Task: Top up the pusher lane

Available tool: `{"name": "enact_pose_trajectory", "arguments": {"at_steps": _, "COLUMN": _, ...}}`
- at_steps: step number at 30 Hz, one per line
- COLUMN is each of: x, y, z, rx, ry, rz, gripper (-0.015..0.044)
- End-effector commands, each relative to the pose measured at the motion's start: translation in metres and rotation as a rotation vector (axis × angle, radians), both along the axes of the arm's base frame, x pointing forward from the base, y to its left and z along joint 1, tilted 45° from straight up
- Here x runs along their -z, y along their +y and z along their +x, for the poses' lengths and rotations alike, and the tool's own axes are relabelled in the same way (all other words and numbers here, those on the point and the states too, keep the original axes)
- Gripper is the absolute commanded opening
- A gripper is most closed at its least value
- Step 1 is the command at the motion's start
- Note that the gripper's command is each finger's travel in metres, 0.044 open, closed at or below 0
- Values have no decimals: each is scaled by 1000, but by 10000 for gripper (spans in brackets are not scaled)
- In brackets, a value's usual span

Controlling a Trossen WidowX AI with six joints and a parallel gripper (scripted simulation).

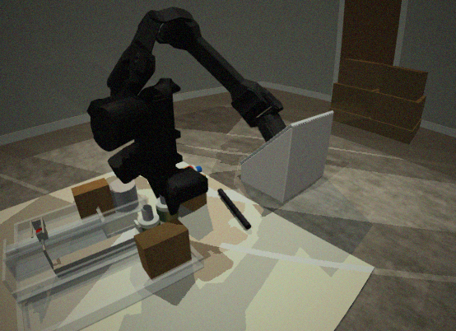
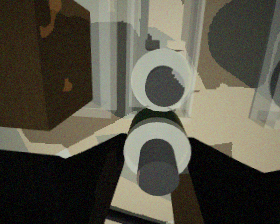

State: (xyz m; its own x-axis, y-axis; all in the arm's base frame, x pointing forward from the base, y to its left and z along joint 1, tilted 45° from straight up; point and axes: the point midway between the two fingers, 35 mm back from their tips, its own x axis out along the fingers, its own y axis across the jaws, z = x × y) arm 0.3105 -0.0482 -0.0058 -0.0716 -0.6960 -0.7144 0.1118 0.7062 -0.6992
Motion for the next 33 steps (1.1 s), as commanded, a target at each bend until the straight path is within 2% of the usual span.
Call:
{"name": "enact_pose_trajectory", "arguments": {"at_steps": 1, "x": -2, "y": 0, "z": 9, "rx": -5, "ry": -22, "rz": -2, "gripper": 0}}
{"name": "enact_pose_trajectory", "arguments": {"at_steps": 33, "x": -5, "y": -1, "z": 23, "rx": -5, "ry": -23, "rz": -3, "gripper": 0}}
